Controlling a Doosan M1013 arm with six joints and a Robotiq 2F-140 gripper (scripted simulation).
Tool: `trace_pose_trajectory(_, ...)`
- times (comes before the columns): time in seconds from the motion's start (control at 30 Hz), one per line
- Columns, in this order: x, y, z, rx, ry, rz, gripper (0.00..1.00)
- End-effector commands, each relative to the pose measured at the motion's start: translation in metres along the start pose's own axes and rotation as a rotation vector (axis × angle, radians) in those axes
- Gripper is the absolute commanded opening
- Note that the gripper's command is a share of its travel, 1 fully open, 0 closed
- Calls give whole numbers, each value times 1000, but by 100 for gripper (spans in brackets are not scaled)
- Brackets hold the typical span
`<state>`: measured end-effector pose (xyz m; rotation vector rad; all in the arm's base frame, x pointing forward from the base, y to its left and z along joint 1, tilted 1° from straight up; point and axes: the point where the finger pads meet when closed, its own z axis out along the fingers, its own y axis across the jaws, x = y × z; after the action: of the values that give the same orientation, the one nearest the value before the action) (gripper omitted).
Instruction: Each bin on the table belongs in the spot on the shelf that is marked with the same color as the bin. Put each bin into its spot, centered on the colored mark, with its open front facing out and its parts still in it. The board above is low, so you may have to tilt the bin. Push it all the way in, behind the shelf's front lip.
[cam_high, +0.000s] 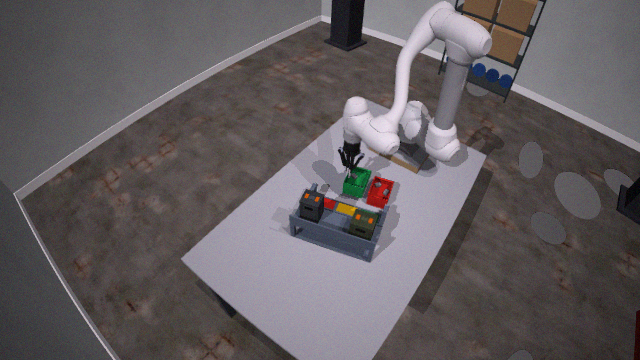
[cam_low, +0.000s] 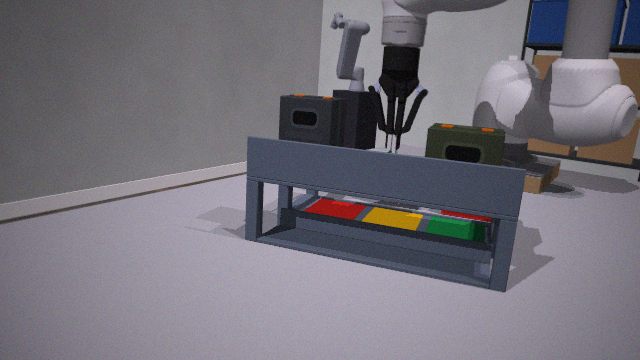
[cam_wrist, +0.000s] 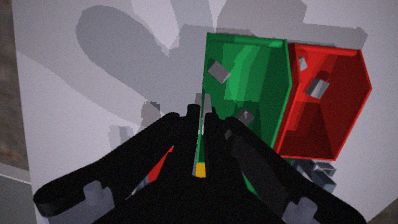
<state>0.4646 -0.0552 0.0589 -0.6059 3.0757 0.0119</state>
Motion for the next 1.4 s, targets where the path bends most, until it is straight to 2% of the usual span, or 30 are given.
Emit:
trace_pose_trajectory(0.0,0,0,0,0,0,0,10)
trace_pose_trajectory(1.37,0,0,8,0,0,0,10)
